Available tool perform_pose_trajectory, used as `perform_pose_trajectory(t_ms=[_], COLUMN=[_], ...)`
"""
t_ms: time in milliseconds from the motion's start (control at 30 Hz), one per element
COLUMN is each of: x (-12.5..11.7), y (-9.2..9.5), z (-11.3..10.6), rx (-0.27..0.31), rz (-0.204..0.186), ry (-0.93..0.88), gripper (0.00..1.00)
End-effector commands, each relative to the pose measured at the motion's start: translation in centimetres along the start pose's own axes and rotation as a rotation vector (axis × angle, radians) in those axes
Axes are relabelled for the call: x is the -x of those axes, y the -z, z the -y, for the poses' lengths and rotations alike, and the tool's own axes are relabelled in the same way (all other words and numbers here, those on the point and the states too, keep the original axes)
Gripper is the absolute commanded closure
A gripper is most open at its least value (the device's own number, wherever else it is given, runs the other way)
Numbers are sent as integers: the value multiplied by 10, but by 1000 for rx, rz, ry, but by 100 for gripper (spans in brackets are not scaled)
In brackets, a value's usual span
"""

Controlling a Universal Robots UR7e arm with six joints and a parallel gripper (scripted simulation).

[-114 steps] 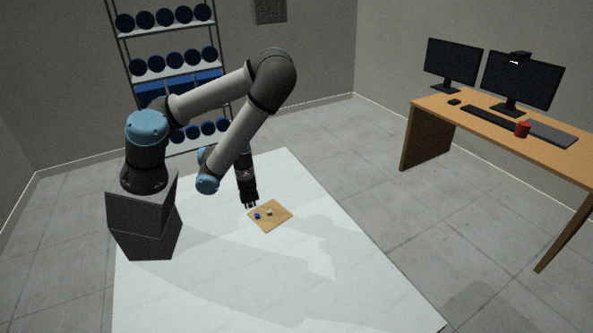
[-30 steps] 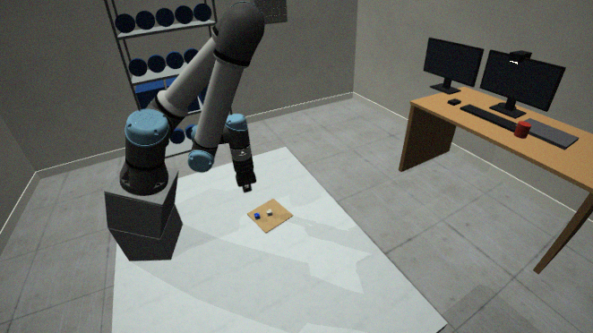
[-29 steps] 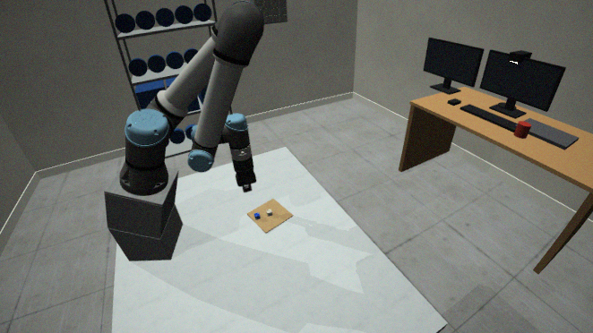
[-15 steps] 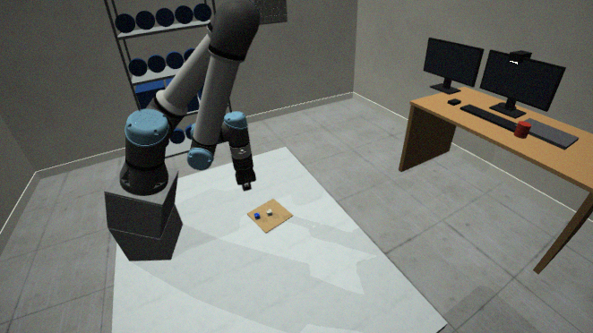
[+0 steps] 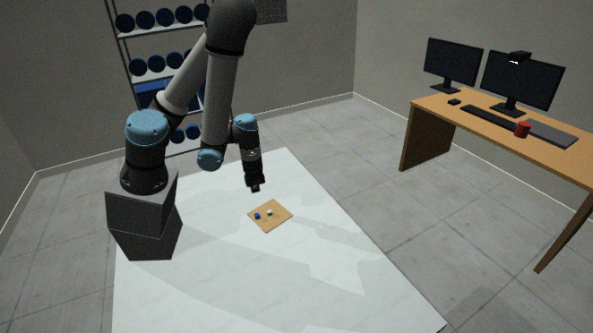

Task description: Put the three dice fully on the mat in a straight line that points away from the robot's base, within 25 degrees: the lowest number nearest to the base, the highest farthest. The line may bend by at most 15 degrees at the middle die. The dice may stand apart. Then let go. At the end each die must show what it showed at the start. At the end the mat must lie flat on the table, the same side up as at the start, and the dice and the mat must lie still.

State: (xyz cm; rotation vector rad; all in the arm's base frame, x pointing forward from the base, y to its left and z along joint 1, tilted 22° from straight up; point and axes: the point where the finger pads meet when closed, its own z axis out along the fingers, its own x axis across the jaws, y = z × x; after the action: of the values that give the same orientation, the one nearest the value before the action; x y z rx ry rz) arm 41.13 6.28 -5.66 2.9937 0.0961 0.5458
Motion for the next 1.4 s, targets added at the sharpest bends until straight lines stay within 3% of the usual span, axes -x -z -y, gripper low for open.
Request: perform_pose_trajectory(t_ms=[0,67,233,833,1200,1367], x=[-55,-55,-83,-84,-85,-85], y=[3,3,11,10,-7,-25], z=[-40,-40,-64,-65,-65,-65], rx=[2,2,2,2,2,2], rz=[-6,-6,-7,-7,-6,-6], ry=[-20,-20,-31,-31,-31,-31], gripper=[60,60,60,60,60,60])
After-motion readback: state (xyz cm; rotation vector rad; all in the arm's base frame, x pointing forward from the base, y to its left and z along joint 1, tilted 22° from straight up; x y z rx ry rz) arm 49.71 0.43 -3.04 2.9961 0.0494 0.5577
